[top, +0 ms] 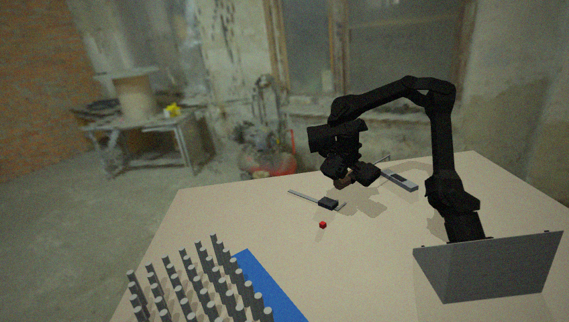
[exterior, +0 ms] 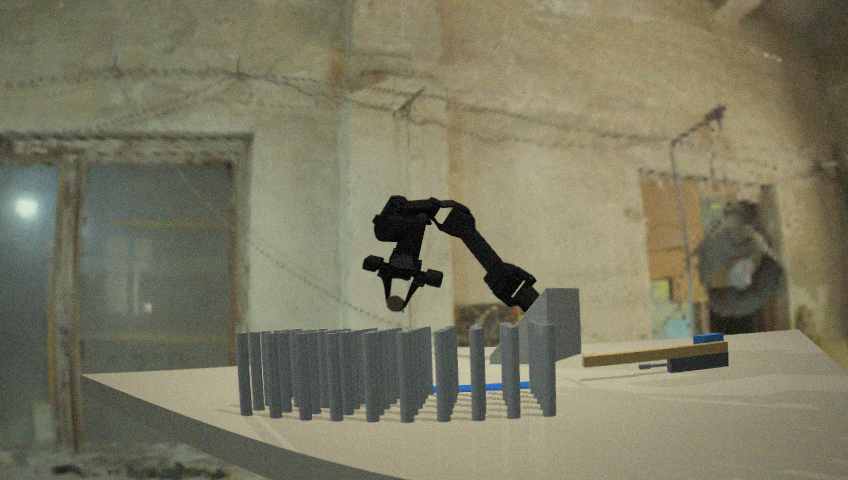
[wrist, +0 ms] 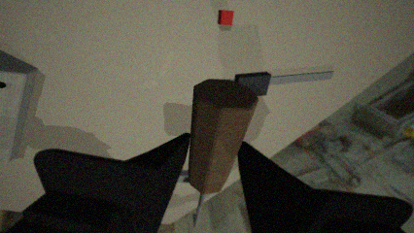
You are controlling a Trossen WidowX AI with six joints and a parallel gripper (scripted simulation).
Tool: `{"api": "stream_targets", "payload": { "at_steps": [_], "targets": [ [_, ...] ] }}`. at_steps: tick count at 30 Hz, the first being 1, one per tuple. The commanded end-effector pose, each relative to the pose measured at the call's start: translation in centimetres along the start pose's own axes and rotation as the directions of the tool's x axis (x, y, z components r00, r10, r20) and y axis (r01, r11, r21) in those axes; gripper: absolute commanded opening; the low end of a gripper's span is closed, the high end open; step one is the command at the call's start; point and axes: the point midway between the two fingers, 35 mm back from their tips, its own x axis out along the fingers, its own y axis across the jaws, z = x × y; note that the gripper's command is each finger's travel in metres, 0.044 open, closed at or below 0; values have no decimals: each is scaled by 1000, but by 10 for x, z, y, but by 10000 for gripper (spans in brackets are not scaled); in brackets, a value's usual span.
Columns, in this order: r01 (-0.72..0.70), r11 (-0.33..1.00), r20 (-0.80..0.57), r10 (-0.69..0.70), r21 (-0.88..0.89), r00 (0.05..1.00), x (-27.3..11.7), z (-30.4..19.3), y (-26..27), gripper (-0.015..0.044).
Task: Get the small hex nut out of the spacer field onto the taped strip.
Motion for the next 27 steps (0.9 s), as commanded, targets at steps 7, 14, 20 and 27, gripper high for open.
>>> {"api": "stream_targets", "payload": {
  "at_steps": [7, 14, 20, 27],
  "targets": [
    [-2, 1000, -2, 2, -5, 1000, 5, 3, 2, 0],
    [-6, 1000, -1, 6, -5, 1000, 8, 5, 3, 0],
    [-10, 1000, -1, 10, -4, 1000, 12, 7, 4, 0],
    [-13, 1000, 0, 13, -4, 1000, 15, 10, 6, 0]
  ]
}}
